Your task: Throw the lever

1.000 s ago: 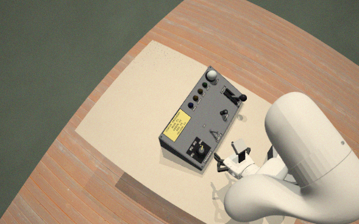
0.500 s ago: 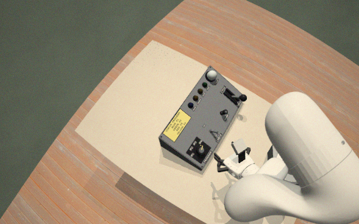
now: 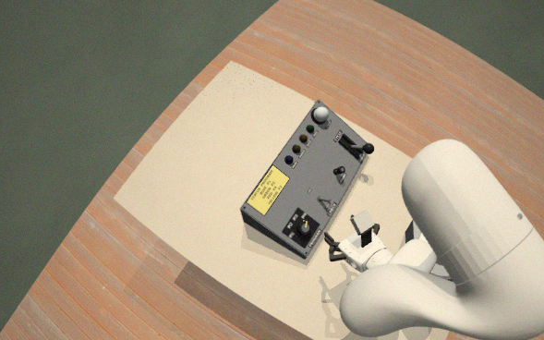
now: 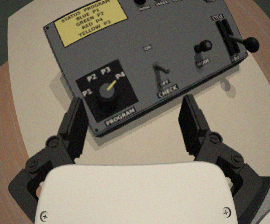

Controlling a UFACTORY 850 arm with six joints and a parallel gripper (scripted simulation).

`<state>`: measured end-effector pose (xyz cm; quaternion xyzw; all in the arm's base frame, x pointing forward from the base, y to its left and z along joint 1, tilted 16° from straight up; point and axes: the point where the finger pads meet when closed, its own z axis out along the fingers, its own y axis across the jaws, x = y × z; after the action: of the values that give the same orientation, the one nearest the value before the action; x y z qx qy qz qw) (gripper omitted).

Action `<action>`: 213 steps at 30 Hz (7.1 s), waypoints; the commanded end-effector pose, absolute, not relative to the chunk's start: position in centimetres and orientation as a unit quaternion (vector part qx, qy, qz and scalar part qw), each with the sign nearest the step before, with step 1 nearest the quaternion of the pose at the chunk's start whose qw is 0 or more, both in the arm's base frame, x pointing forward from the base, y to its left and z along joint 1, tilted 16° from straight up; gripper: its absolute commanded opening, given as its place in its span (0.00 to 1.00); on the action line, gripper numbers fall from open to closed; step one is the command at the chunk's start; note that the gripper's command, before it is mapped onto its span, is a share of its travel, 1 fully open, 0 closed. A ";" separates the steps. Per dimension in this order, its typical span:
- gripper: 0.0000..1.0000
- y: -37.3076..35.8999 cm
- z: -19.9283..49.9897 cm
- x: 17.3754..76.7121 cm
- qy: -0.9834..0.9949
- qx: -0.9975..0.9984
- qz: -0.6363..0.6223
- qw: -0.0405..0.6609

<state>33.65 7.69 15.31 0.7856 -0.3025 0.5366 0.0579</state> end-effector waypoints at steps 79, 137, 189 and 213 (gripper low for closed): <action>1.00 -6.1 12.6 40.5 -0.233 0.852 0.468 0.033; 1.00 -20.4 16.3 29.0 -0.122 0.841 0.526 -0.025; 1.00 -20.9 18.1 24.6 -0.089 0.826 0.555 -0.019; 1.00 -20.9 18.1 24.6 -0.089 0.826 0.555 -0.019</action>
<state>24.58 -20.81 18.08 0.8266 -0.0895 0.5552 -0.0195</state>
